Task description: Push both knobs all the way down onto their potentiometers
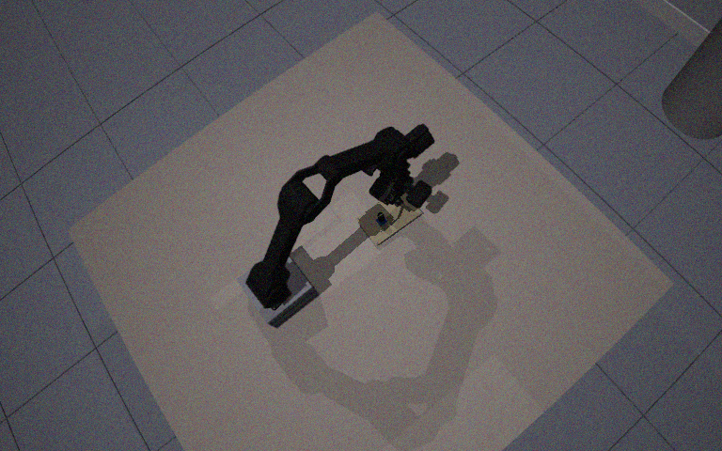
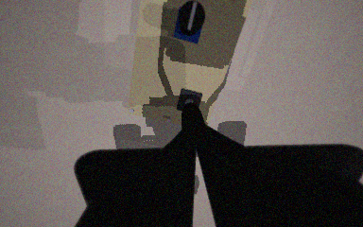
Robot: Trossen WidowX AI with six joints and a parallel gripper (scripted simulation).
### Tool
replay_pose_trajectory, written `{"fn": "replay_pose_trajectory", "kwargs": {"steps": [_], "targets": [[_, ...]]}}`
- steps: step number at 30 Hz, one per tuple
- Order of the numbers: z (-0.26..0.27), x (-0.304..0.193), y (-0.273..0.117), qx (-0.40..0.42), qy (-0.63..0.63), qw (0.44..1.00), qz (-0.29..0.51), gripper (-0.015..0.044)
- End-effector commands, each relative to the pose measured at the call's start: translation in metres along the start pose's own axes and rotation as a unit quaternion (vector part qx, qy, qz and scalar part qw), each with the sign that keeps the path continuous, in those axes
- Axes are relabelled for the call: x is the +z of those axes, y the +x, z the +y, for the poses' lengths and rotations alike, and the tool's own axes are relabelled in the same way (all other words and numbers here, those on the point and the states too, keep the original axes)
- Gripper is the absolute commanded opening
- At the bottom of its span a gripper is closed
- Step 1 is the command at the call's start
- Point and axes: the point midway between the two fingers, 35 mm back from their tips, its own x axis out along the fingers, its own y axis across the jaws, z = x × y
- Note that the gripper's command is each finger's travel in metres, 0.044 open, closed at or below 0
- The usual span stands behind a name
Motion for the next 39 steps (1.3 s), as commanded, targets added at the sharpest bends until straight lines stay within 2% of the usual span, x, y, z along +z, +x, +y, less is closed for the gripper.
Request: {"fn": "replay_pose_trajectory", "kwargs": {"steps": [1,39], "targets": [[0.001,-0.001,0.009,0.002,0.003,1.0,-0.001,0.0],[0.001,-0.001,0.022,0.002,0.003,1.0,-0.001,0.0]]}}
